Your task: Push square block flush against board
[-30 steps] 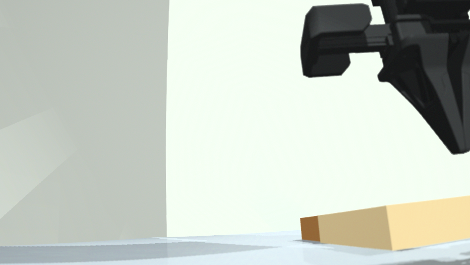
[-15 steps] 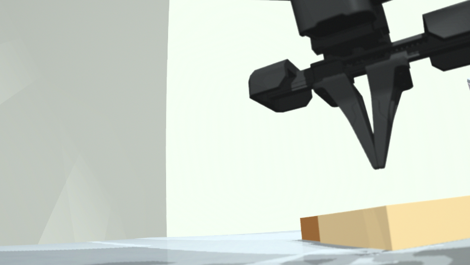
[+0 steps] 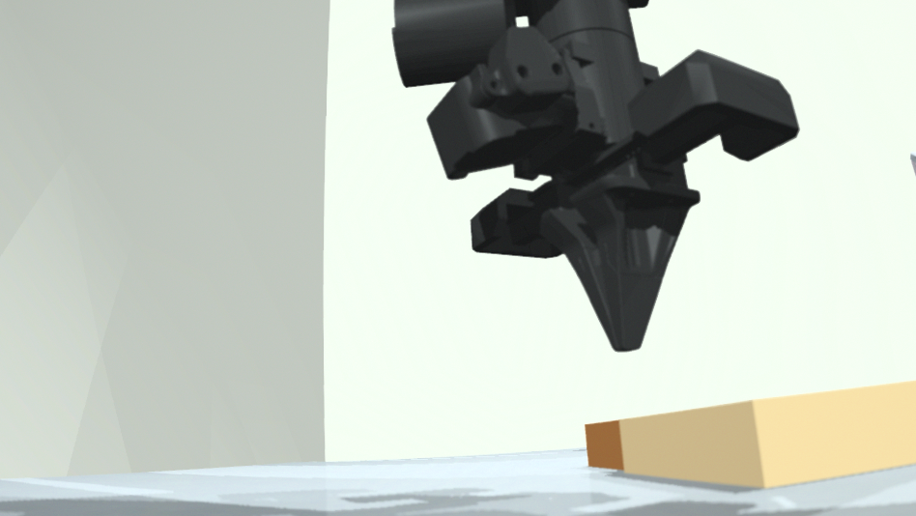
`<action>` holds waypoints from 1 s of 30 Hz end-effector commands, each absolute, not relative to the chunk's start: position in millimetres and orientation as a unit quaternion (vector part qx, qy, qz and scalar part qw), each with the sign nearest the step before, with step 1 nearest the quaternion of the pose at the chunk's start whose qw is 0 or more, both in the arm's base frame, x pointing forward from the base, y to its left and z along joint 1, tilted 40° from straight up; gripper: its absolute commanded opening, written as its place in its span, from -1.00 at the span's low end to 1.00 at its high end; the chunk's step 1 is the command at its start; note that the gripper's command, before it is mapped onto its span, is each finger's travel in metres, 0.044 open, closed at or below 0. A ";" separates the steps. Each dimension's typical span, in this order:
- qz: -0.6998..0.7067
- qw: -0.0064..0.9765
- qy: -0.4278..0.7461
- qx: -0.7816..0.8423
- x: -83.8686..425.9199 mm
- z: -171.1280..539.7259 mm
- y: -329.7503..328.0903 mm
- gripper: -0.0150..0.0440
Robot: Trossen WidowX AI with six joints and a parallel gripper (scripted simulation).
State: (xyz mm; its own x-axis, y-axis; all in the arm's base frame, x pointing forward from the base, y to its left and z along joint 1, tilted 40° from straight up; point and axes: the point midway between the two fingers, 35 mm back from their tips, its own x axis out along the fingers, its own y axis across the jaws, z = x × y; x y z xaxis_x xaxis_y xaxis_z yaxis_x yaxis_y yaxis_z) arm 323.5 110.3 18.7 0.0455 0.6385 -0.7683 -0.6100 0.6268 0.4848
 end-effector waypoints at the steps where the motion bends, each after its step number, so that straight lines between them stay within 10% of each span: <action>1: 0.396 0.718 0.568 0.068 331.8 8.9 98.7 -0.49; 30: 0.390 0.717 0.573 0.077 324.5 -38.8 128.4 -0.49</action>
